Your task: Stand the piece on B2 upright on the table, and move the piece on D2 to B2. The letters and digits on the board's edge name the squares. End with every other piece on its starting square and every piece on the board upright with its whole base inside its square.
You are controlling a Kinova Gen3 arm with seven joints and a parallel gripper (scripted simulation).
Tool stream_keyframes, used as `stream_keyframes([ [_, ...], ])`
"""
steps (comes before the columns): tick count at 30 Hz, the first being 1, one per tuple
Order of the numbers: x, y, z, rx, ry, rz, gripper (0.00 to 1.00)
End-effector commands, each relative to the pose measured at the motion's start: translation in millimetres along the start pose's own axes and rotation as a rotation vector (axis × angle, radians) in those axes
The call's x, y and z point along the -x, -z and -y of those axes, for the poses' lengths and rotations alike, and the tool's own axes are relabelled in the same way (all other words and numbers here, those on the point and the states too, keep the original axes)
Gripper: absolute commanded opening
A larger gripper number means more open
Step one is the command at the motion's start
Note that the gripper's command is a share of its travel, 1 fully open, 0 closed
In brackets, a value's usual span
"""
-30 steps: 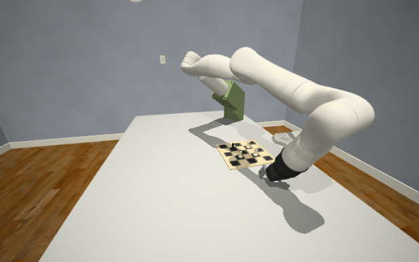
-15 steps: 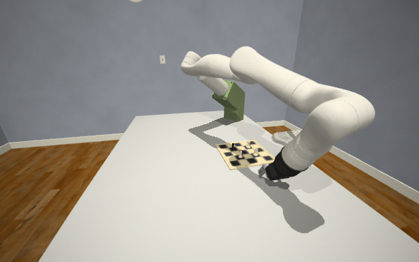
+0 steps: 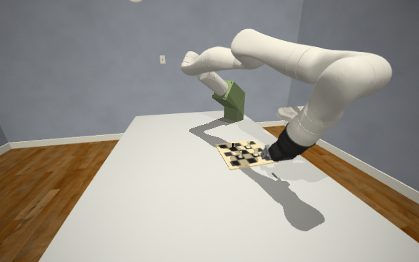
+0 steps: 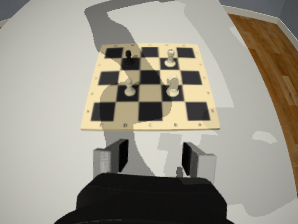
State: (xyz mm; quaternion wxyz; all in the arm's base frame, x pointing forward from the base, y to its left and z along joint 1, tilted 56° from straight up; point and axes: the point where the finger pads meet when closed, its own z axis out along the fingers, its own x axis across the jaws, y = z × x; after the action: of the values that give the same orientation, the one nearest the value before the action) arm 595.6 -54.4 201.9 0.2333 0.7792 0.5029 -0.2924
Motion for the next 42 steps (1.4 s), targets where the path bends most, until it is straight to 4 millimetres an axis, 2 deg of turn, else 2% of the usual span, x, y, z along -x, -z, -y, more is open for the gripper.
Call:
stream_keyframes([
  [1,-2.7,14.2,4.7,0.014,0.005,-0.006,1.00],
  [19,-9.7,14.7,6.7,0.026,0.035,-0.015,1.00],
  [32,-40.5,16.9,16.0,0.101,0.182,-0.048,1.00],
  [42,-75.8,8.9,46.9,0.216,0.428,-0.044,1.00],
])
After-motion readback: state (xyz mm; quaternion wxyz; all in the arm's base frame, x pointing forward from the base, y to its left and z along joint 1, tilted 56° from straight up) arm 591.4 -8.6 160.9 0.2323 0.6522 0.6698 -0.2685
